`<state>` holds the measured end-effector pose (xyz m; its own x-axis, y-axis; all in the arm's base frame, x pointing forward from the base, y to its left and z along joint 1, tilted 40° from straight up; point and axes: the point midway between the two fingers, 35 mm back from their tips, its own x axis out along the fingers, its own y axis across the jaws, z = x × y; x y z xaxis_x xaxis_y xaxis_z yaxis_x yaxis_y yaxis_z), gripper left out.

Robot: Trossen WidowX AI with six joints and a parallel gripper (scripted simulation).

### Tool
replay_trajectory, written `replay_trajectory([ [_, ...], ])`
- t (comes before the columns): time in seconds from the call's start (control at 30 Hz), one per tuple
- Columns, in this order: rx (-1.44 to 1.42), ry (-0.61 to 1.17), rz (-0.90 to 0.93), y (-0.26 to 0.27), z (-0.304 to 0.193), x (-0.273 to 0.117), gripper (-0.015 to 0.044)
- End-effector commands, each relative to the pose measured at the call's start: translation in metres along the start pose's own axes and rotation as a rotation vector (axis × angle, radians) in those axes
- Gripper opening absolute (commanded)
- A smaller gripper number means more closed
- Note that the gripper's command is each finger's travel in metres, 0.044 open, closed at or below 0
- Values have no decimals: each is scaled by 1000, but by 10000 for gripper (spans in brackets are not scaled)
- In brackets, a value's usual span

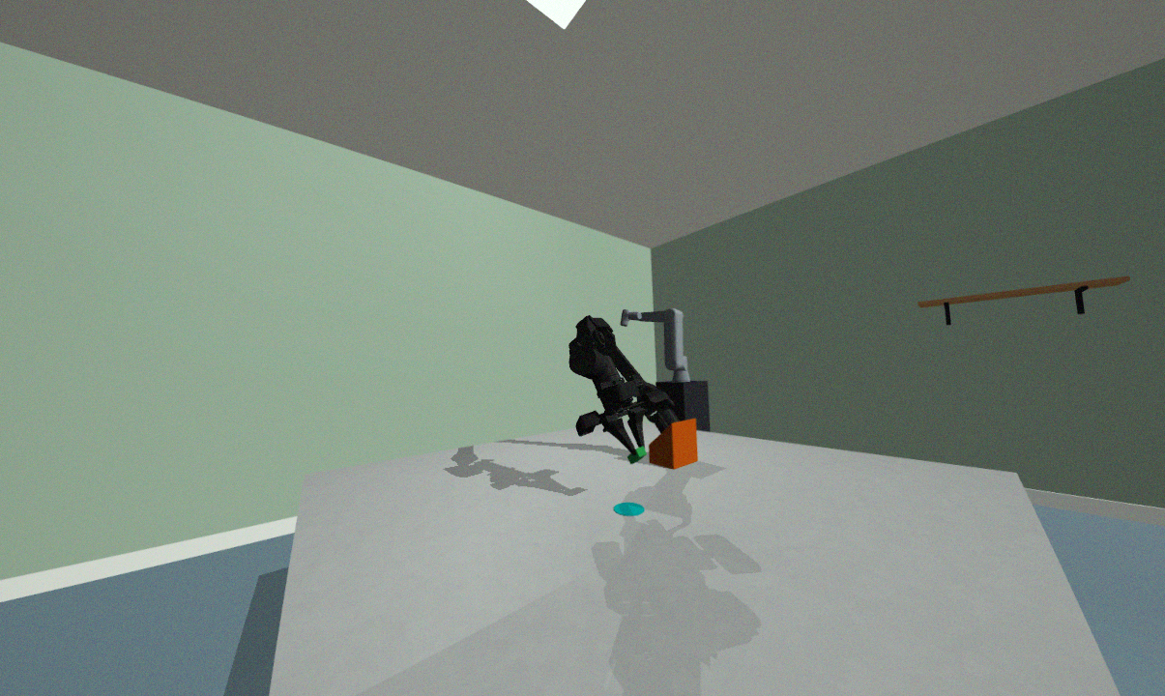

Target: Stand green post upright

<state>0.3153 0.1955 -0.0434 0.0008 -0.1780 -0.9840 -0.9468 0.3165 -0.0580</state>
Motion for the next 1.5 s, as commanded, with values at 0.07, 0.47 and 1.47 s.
replay_trajectory([
  [0.07,-1,-45,17,-1,-1,2,23],
  [0.47,-3,-134,36,-2,-1,4,23],
  [1.47,-24,-363,55,-6,-3,3,23],
])
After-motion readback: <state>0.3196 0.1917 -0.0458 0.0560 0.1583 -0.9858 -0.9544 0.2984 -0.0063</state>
